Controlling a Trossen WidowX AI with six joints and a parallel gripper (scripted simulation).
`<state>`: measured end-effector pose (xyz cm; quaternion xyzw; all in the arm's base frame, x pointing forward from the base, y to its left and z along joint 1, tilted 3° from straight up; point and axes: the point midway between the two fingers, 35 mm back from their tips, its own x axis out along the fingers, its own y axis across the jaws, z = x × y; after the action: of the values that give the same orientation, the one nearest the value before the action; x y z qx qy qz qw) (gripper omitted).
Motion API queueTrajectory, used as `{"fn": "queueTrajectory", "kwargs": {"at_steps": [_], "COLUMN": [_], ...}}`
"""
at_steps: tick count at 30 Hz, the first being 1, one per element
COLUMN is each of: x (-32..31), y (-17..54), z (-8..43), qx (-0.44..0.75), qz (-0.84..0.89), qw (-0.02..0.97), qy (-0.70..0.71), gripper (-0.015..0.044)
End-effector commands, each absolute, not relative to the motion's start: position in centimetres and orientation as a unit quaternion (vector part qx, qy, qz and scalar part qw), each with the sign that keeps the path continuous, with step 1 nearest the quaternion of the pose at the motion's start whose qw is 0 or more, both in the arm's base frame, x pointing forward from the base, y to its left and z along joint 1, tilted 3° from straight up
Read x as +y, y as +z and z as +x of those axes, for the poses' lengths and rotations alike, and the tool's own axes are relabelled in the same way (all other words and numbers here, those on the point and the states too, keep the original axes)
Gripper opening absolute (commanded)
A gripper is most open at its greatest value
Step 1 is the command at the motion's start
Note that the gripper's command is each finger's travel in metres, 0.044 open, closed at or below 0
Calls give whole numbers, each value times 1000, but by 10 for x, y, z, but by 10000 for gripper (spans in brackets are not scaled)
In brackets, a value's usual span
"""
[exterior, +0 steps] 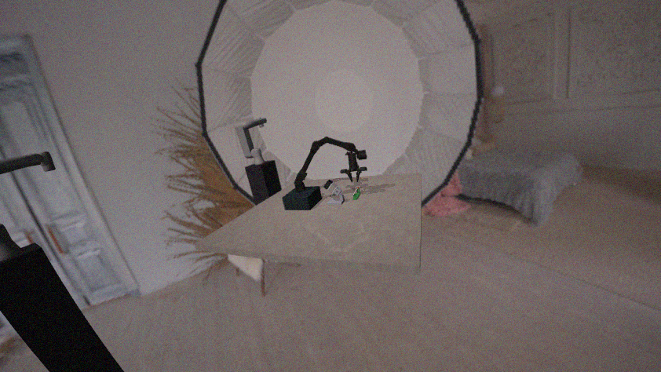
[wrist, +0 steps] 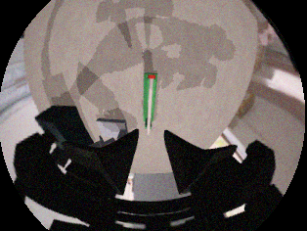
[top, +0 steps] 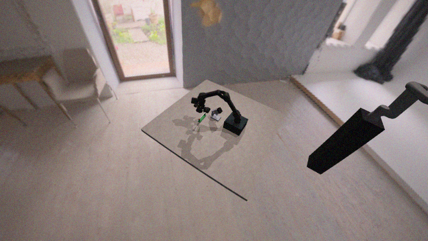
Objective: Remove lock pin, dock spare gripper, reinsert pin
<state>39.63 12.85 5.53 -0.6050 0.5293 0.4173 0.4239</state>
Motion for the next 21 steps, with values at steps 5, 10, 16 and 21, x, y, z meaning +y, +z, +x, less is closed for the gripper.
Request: {"fn": "queueTrajectory", "kwargs": {"at_steps": [5,10,16,21], "x": [125,125,125,125], "y": [9,3,-6,-15], "z": [396,397,398,399], "qx": [533,533,533,533], "qz": [-602,-602,-602,-602], "qw": [416,416,416,416], "qy": [424,424,424,424], "gripper": [180,180,180,180]}}
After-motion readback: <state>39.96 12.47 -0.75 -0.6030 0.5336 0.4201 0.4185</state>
